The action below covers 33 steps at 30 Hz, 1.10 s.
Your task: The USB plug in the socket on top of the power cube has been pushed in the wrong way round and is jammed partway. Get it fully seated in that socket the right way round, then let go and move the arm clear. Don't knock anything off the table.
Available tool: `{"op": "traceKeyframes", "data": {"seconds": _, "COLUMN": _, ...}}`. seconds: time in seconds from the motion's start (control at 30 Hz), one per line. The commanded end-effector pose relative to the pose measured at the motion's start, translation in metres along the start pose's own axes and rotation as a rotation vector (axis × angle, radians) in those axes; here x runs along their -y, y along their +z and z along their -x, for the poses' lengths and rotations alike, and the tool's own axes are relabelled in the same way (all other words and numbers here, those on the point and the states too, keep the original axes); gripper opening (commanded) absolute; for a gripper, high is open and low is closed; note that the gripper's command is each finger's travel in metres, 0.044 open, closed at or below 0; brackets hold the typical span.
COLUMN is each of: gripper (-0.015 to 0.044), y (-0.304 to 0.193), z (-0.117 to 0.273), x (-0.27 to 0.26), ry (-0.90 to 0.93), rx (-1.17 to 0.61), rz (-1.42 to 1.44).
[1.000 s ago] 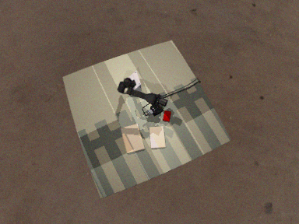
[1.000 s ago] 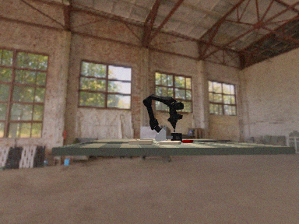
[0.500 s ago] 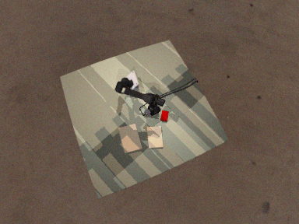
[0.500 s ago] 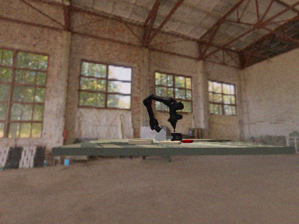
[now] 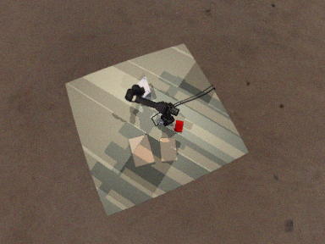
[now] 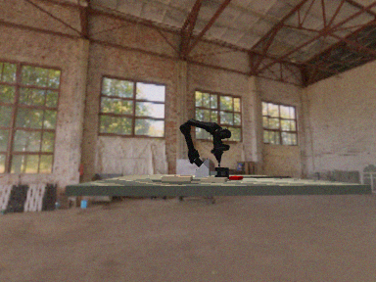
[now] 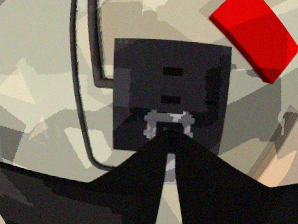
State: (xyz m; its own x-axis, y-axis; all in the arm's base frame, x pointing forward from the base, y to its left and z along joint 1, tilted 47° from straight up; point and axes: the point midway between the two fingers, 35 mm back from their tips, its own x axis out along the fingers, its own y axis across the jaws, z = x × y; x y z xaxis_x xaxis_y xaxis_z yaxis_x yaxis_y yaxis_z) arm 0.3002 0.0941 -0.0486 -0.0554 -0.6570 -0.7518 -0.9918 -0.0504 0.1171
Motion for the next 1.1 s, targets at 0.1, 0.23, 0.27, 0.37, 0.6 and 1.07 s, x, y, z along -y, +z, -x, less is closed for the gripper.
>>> {"op": "traceKeyframes", "data": {"seconds": 0.1, "gripper": 0.0000, "y": -0.0003, "z": -0.0014, "x": 0.0004, "ry": -0.002, "rx": -0.004, "rz": 0.003}}
{"op": "traceKeyframes", "data": {"seconds": 0.23, "gripper": 0.0000, "y": -0.0003, "z": -0.0019, "x": 0.0004, "ry": -0.002, "rx": -0.004, "rz": 0.003}}
{"op": "traceKeyframes", "data": {"seconds": 0.27, "gripper": 0.0000, "y": -0.0003, "z": -0.0020, "x": 0.0004, "ry": -0.002, "rx": -0.004, "rz": 0.003}}
{"op": "traceKeyframes", "data": {"seconds": 0.37, "gripper": 0.0000, "y": -0.0004, "z": -0.0024, "x": 0.0004, "ry": -0.002, "rx": -0.004, "rz": 0.003}}
{"op": "traceKeyframes", "data": {"seconds": 0.6, "gripper": 0.0000, "y": -0.0005, "z": -0.0032, "x": 0.0004, "ry": -0.002, "rx": -0.004, "rz": 0.003}}
{"op": "traceKeyframes", "data": {"seconds": 1.07, "gripper": 0.0000, "y": -0.0006, "z": -0.0049, "x": 0.0004, "ry": -0.002, "rx": -0.004, "rz": 0.003}}
